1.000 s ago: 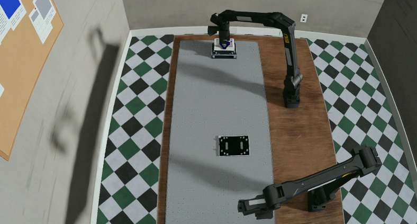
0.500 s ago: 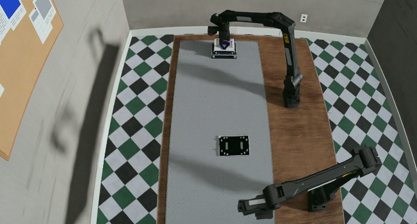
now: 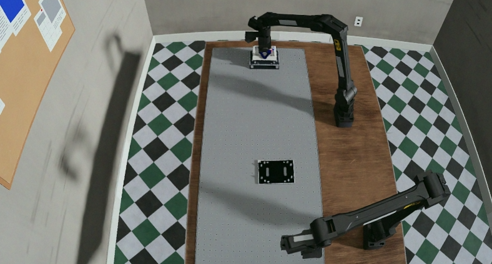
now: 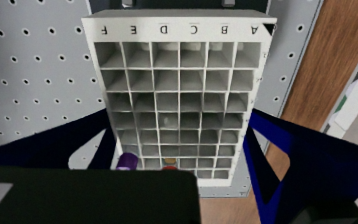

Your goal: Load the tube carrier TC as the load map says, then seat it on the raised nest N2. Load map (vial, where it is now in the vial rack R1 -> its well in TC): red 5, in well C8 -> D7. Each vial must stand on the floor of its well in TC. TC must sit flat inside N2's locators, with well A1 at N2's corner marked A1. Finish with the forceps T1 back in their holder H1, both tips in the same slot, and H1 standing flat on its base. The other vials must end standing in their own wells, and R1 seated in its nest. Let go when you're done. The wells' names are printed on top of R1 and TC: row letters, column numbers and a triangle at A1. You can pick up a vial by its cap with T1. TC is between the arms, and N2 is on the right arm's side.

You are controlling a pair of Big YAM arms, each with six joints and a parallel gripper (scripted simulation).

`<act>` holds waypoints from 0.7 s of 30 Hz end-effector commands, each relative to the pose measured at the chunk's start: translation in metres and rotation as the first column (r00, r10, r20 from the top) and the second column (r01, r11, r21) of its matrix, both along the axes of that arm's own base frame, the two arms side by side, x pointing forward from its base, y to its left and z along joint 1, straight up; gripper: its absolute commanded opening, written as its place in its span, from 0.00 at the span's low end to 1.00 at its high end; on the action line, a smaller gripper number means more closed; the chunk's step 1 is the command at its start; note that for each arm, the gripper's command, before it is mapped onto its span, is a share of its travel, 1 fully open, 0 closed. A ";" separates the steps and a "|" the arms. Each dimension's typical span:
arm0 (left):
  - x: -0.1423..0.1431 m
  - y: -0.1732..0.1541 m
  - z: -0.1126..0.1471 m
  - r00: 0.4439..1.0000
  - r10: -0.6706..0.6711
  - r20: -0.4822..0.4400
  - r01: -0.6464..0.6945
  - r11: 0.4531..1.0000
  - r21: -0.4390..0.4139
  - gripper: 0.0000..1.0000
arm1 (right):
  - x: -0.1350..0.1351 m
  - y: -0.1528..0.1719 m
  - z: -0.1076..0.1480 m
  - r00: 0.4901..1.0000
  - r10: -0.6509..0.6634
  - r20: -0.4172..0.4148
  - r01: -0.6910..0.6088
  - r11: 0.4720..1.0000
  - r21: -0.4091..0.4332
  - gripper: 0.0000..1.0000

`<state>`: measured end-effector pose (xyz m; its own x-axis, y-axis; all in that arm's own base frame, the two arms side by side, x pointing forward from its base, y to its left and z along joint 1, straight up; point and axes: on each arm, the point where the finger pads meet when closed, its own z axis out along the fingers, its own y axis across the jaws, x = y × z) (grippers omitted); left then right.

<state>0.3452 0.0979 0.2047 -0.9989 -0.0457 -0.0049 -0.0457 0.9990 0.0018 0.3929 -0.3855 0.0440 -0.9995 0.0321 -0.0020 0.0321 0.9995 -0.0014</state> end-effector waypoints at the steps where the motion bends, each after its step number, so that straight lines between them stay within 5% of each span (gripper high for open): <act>1: 0.009 0.002 0.011 1.000 0.005 0.030 -0.005 1.000 0.008 0.24 | 0.005 0.004 -0.007 1.000 0.003 -0.003 -0.003 1.000 0.002 0.00; 21: 0.009 0.002 0.011 1.000 0.005 0.030 -0.005 1.000 0.008 0.24 | 0.007 0.001 -0.010 1.000 0.003 0.001 -0.003 1.000 -0.002 0.00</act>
